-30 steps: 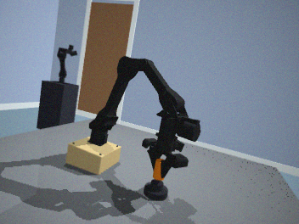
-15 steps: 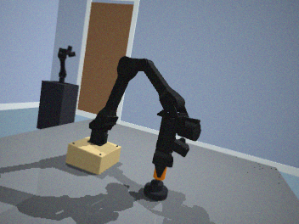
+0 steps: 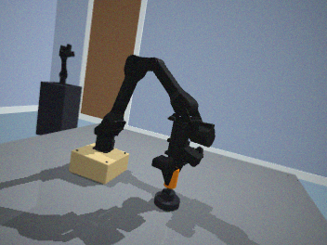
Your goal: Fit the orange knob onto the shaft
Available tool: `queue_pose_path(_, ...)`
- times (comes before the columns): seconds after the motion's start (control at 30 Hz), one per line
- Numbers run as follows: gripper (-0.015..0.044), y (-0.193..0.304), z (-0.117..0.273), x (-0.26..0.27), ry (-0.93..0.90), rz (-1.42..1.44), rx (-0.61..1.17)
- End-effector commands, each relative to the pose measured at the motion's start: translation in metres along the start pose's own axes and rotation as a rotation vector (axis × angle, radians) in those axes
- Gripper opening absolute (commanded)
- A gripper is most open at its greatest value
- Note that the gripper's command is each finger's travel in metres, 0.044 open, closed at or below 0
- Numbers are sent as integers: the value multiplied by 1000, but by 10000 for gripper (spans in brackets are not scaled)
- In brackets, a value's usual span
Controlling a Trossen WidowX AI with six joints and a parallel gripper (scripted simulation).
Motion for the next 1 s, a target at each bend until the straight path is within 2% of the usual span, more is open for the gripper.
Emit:
queue_pose_path(0.0, 0, -1, 3, -1, 3, -24, -8)
queue_pose_path(0.97, 0, 2, 2, 1, 3, -24, -7)
Point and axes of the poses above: the point midway between the two fingers, 35 mm back from their tips, its own z axis back along the fingers, its own x axis across the jaws, y = z × x, the point moved 9 cm from there along z, back along the fingers, and after that the axes turned 2 degrees about z, right-handed, at the moved point
